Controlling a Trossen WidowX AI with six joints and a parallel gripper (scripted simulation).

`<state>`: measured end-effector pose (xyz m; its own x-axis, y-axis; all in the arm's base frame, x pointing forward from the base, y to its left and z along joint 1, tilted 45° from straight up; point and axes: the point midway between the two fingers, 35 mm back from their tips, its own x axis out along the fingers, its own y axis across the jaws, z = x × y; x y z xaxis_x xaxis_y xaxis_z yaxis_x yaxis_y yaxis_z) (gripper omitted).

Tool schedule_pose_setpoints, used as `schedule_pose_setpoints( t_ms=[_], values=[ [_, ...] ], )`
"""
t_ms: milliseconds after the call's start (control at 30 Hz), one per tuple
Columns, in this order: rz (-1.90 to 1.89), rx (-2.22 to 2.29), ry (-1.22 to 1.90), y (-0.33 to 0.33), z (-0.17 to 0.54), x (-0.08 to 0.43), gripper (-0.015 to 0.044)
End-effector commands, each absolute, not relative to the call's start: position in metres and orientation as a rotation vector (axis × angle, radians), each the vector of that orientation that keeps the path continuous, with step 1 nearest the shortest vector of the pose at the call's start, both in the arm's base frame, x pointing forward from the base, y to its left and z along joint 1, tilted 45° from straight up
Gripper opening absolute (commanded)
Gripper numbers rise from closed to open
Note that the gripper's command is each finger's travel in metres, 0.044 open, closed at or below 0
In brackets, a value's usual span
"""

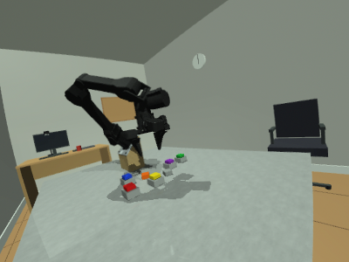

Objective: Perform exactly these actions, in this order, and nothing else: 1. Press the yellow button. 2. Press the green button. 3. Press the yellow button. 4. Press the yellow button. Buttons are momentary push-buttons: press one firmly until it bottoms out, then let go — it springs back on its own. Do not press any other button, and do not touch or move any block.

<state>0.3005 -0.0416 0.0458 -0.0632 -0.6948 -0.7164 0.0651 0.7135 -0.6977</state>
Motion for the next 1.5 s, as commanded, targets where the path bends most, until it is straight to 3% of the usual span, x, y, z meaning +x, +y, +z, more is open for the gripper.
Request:
schedule_pose_setpoints(
  t_ms=[0,133,433,1467],
  values=[
    [-0.689,-0.538,1.502,-0.05,0.042,0.303,0.0348],
    [-0.691,-0.54,1.501,-0.085,0.008,0.299,0.0242],
    [-0.691,-0.54,1.501,-0.086,0.007,0.299,0.002],
    [-0.692,-0.541,1.501,-0.11,-0.017,0.297,0.002]
  ],
)
